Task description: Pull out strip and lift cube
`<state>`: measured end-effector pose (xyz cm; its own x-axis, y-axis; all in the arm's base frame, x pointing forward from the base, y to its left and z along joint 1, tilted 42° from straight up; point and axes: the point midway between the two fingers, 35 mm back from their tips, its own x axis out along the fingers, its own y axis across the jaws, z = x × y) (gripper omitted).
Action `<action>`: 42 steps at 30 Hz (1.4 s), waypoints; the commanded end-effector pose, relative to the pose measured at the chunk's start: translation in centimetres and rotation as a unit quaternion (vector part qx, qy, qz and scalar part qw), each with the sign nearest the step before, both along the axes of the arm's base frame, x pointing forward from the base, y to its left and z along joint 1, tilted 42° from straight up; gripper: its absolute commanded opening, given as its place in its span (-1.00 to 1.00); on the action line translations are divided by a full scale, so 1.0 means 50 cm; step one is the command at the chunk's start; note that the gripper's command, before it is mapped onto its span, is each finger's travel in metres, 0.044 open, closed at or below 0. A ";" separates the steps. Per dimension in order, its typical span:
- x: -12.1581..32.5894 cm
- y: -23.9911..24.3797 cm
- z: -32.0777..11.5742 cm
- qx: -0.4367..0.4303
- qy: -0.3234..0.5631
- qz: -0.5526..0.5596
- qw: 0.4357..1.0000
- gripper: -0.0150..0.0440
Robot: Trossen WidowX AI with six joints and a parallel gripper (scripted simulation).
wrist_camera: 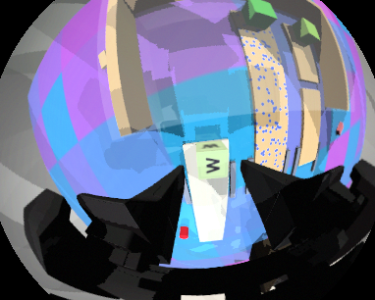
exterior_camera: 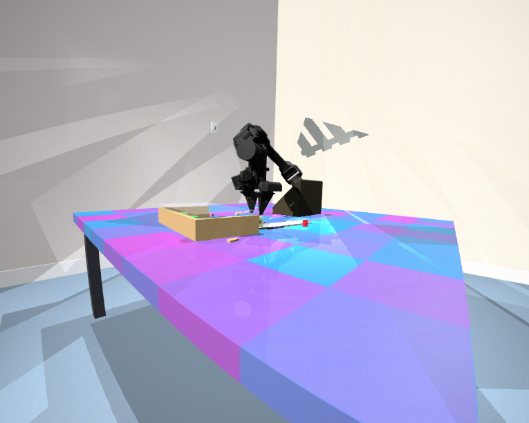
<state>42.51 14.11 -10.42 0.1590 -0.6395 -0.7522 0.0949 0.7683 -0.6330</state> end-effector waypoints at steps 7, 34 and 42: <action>0.001 -0.029 -0.032 -0.005 0.005 0.000 1.000 0.36; 0.005 -0.044 -0.048 -0.003 0.003 -0.001 1.000 -0.16; -0.020 -0.038 -0.030 -0.003 0.004 -0.001 1.000 -0.49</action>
<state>42.23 11.88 -12.54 0.1490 -0.6472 -0.7476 0.0905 0.7618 -0.6414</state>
